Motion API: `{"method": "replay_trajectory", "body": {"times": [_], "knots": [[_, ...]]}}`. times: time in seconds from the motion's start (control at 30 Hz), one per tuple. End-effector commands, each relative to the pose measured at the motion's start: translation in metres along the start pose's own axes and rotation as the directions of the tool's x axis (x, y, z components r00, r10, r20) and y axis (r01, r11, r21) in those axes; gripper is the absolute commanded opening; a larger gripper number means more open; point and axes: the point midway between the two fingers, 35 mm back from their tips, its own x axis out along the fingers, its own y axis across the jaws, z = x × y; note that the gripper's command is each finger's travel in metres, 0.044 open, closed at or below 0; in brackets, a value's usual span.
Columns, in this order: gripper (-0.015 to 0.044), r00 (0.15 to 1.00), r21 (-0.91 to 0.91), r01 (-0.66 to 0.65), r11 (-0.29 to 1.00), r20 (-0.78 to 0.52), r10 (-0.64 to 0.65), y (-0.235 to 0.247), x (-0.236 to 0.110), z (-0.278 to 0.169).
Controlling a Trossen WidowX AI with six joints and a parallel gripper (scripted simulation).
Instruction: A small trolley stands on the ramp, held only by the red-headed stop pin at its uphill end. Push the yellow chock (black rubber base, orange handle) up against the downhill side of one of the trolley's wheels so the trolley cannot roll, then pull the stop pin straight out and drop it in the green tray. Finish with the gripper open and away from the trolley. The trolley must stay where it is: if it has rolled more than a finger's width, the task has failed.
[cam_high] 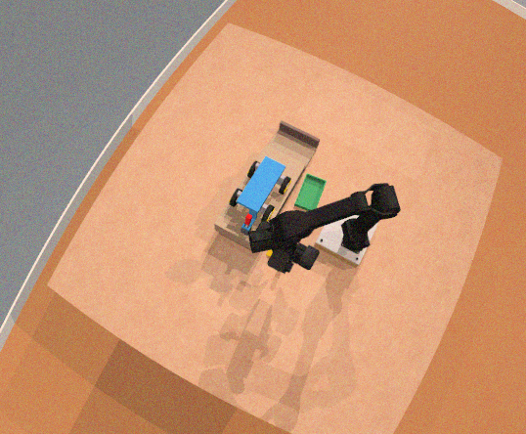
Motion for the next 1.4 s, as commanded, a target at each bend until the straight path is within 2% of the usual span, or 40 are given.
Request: {"method": "replay_trajectory", "body": {"times": [0.0,1.37], "knots": [[0.019,1.0,-0.005,-0.007,1.0,-0.001,0.007,0.002,0.013,-0.001],[0.019,1.0,-0.005,-0.007,1.0,-0.001,0.007,0.003,0.066,-0.001]]}}
